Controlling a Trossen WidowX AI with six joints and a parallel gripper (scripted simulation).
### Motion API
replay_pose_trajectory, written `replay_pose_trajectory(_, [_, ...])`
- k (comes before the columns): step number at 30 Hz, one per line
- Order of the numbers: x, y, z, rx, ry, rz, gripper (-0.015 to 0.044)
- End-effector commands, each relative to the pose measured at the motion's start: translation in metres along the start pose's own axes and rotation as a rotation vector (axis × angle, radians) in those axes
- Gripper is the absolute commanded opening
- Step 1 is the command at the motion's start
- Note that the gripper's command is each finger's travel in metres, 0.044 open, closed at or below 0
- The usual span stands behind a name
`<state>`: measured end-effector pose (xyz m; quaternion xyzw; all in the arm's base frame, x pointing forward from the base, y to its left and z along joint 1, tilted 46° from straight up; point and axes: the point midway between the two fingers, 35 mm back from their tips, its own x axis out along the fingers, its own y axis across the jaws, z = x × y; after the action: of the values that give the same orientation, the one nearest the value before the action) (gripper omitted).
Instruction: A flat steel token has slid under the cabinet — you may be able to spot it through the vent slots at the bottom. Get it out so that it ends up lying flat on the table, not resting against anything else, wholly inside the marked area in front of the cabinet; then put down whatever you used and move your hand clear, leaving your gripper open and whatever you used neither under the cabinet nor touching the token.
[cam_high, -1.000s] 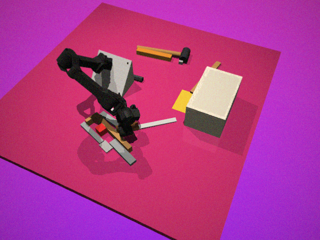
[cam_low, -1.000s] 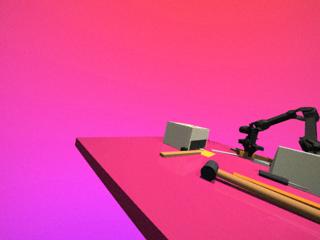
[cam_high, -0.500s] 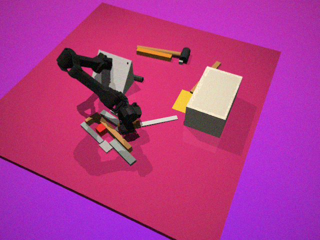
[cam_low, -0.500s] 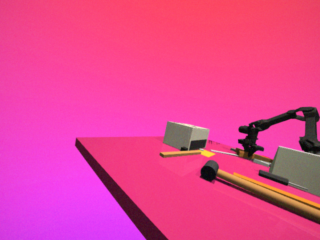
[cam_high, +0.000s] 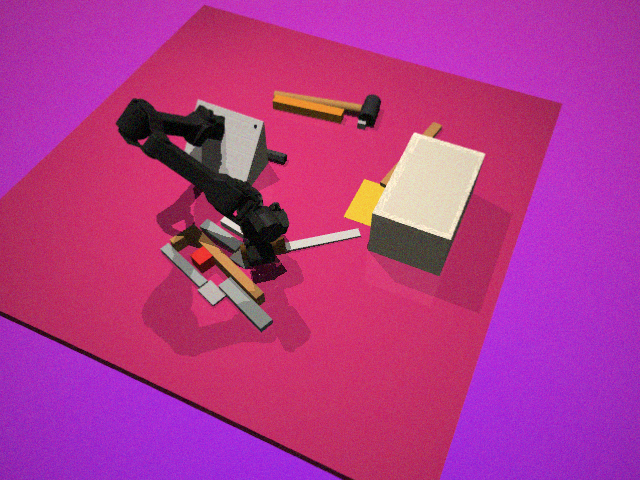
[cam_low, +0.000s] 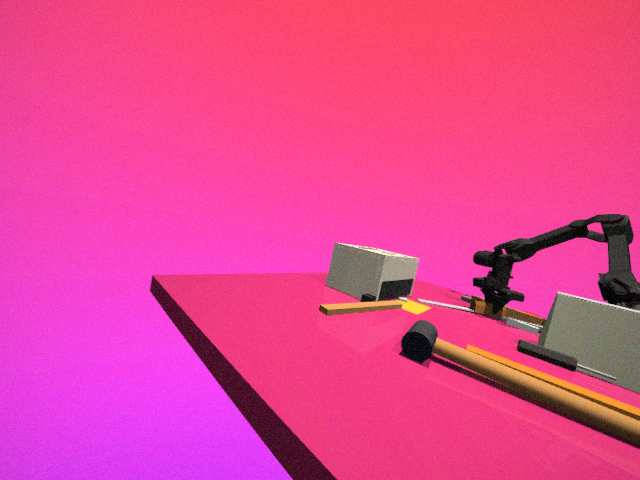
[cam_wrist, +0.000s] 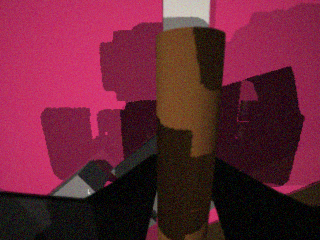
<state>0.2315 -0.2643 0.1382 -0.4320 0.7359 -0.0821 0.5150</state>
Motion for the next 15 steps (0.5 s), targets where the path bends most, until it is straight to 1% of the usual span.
replay_pose_trajectory(1, [0.002, 0.002, 0.009, -0.007, -0.003, 0.009, 0.0])
replay_pose_trajectory(15, [0.002, 0.003, 0.028, -0.006, -0.003, 0.009, 0.0])
